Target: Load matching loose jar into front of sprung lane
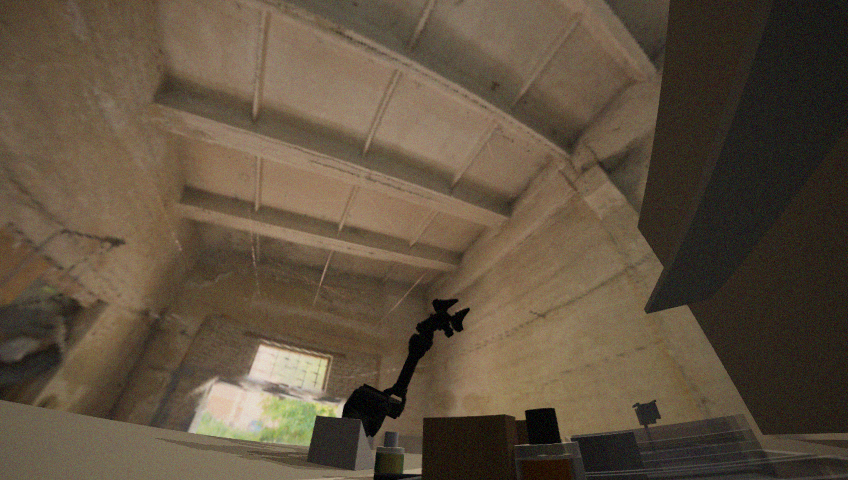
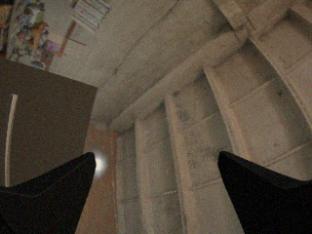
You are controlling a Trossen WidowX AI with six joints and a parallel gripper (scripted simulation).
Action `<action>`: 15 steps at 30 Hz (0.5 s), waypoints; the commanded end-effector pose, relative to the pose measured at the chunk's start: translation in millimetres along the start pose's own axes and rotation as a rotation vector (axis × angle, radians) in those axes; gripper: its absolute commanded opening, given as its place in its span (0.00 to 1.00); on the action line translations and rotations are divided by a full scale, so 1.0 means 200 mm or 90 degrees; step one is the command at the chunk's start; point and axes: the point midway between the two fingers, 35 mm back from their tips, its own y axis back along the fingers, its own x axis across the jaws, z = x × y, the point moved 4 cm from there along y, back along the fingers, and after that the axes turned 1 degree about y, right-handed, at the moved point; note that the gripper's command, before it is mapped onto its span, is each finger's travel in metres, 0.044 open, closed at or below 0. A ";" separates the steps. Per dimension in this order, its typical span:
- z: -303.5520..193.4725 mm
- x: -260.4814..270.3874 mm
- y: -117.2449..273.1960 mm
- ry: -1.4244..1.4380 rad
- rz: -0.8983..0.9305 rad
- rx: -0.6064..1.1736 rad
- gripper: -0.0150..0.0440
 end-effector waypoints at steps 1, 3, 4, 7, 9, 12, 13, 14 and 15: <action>-0.01 0.00 0.00 -0.002 0.002 0.004 0.98; -0.11 0.04 -0.04 -0.021 0.019 0.032 1.00; -0.18 0.06 -0.06 -0.036 0.032 0.054 1.00; -0.40 0.15 -0.12 -0.078 0.073 0.118 1.00; -0.51 0.21 -0.14 -0.100 0.097 0.153 1.00; -0.71 0.32 -0.17 -0.135 0.138 0.215 1.00; -0.78 0.36 -0.17 -0.147 0.153 0.239 1.00; -0.85 0.40 -0.17 -0.160 0.168 0.262 1.00; -0.91 0.44 -0.17 -0.172 0.184 0.285 1.00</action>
